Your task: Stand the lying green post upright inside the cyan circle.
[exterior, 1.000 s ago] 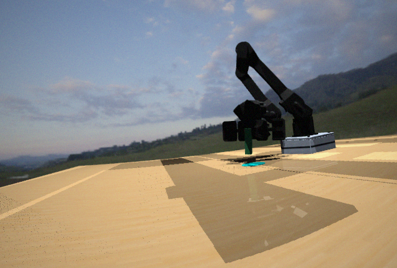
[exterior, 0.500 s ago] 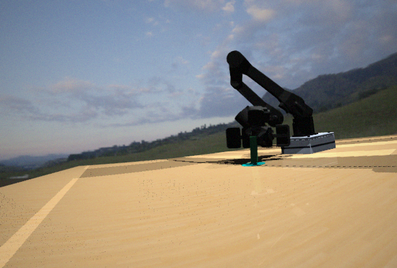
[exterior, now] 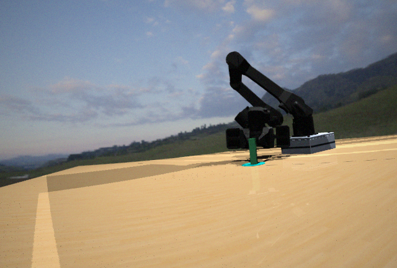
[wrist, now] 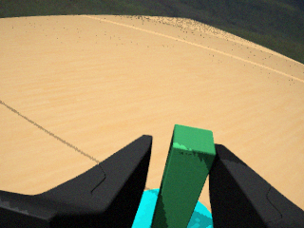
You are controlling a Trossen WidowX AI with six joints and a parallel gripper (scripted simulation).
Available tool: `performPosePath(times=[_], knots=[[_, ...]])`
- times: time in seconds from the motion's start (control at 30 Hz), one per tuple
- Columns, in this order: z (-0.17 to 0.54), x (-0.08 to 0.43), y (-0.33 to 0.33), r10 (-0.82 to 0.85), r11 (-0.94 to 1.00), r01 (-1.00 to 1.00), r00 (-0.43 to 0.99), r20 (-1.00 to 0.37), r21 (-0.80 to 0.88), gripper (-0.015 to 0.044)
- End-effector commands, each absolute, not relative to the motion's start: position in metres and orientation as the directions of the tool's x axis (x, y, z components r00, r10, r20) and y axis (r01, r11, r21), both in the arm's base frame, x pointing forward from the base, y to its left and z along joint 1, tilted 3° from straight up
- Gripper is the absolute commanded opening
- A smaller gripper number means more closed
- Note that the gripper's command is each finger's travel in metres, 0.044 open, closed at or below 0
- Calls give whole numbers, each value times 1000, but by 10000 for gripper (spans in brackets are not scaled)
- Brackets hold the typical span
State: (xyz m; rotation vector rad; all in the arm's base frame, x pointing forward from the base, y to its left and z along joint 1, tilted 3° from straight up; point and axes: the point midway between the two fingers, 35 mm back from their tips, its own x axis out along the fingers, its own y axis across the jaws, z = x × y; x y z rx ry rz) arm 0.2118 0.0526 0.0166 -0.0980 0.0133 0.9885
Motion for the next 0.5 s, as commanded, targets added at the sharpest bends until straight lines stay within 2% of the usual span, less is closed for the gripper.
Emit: performPosePath(times=[0.0,0.23,0.47], knots=[[16,213,52,831,548,-832,554,-59,-87,206],[16,213,52,831,548,-832,554,-59,-87,390],[25,217,49,829,551,-831,556,-56,-77,400]])
